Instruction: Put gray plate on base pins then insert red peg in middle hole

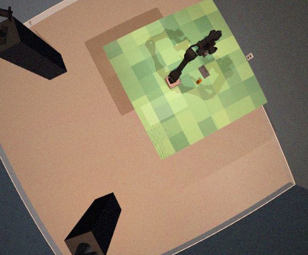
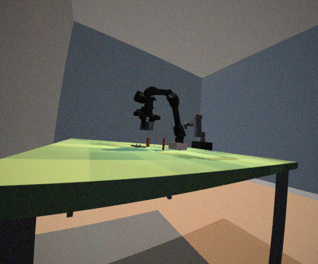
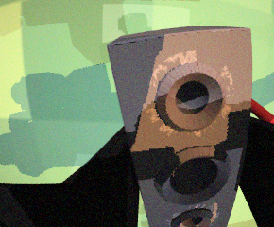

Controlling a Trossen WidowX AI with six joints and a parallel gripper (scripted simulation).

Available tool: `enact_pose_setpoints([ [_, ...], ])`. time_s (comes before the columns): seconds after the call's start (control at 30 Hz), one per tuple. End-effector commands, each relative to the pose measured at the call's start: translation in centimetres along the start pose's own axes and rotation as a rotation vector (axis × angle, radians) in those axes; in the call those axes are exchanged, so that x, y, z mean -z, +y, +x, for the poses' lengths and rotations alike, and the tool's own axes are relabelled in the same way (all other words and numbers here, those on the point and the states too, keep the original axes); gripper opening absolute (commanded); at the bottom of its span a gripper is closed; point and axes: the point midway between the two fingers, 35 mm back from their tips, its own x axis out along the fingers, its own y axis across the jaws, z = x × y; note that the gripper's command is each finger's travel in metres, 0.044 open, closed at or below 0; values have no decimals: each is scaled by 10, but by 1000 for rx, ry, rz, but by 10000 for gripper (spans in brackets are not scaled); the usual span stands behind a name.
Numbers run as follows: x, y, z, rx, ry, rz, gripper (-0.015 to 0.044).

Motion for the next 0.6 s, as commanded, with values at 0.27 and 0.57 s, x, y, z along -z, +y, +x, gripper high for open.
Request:
enact_pose_setpoints([
  [0.27, -17, -1, 0, -4, 1, 14, 0],
  [0.57, -43, -3, 14, -4, -2, 32, 0],
])
